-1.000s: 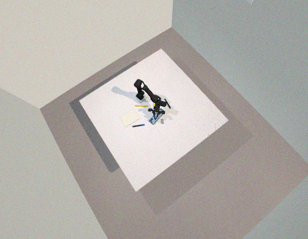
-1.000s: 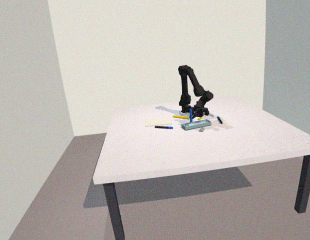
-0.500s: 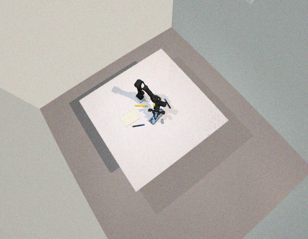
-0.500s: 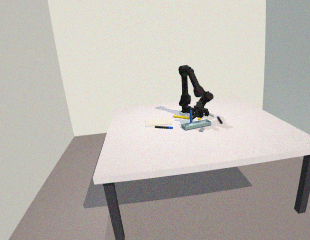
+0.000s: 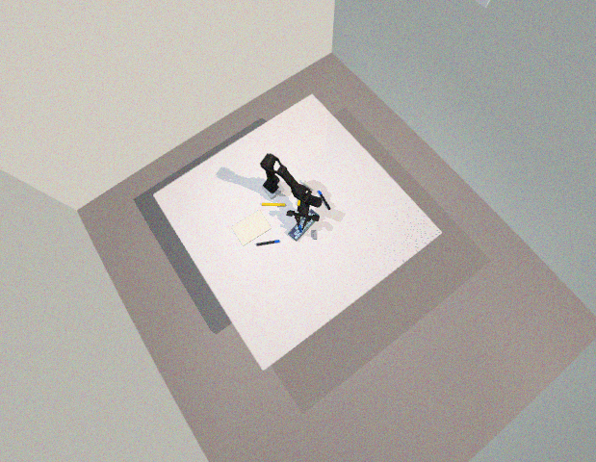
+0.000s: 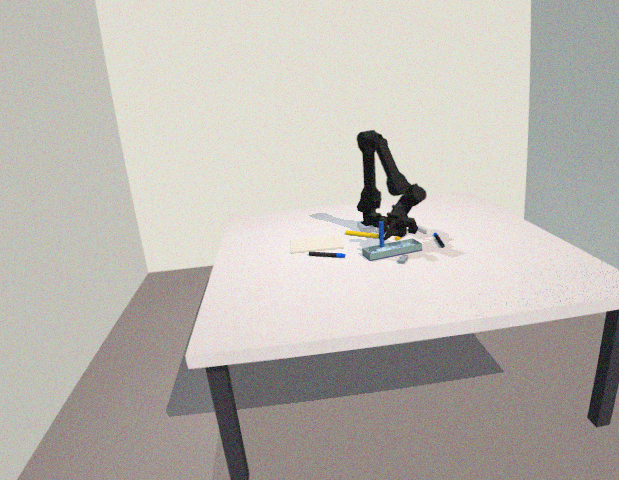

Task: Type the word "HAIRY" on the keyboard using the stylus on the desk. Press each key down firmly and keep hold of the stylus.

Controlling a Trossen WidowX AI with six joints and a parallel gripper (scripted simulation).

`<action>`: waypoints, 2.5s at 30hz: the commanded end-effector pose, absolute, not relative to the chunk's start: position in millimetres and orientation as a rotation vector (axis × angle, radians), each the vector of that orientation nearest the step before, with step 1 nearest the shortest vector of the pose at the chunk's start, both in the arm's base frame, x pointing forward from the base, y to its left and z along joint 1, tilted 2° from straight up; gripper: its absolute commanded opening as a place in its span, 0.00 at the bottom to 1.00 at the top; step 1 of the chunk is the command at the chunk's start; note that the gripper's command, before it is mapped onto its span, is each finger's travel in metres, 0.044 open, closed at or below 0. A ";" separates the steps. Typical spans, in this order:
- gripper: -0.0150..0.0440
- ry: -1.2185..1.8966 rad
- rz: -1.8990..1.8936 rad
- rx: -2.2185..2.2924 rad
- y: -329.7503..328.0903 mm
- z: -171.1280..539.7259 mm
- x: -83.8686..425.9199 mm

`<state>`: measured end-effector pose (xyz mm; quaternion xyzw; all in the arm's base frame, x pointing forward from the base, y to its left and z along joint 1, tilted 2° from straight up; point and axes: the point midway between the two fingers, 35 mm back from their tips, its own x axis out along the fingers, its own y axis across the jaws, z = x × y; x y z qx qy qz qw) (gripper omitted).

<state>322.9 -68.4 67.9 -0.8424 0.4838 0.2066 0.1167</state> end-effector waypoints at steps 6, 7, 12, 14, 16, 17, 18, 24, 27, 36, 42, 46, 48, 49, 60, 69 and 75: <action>0.39 1.411 0.614 -2.468 -67.8 70.8 323.1; 0.39 1.411 0.613 -2.468 -67.7 73.4 323.3; 0.39 1.411 0.613 -2.468 -66.8 96.4 323.4; 0.39 1.411 0.613 -2.468 -66.7 104.3 322.8; 0.39 1.411 0.613 -2.468 -66.6 105.3 322.7; 0.39 1.411 0.613 -2.468 -66.6 105.3 322.7; 0.39 1.411 0.613 -2.468 -66.6 105.3 322.7; 0.36 1.413 0.612 -2.470 -66.9 102.5 323.1; 0.25 1.412 0.616 -2.467 -62.5 102.0 321.9; 0.25 1.409 0.628 -2.456 -28.2 102.1 309.8; 0.25 1.409 0.619 -2.464 -11.5 105.1 301.9; 0.25 1.409 0.620 -2.464 -11.7 99.4 301.9; 0.25 1.409 0.620 -2.464 -12.0 91.8 301.6; 0.25 1.409 0.620 -2.464 -12.2 88.4 301.4; 0.39 1.409 0.620 -2.464 -13.4 82.8 302.0; 0.39 1.409 0.620 -2.464 -13.4 82.8 302.0; 0.39 1.409 0.620 -2.464 -14.0 82.7 301.4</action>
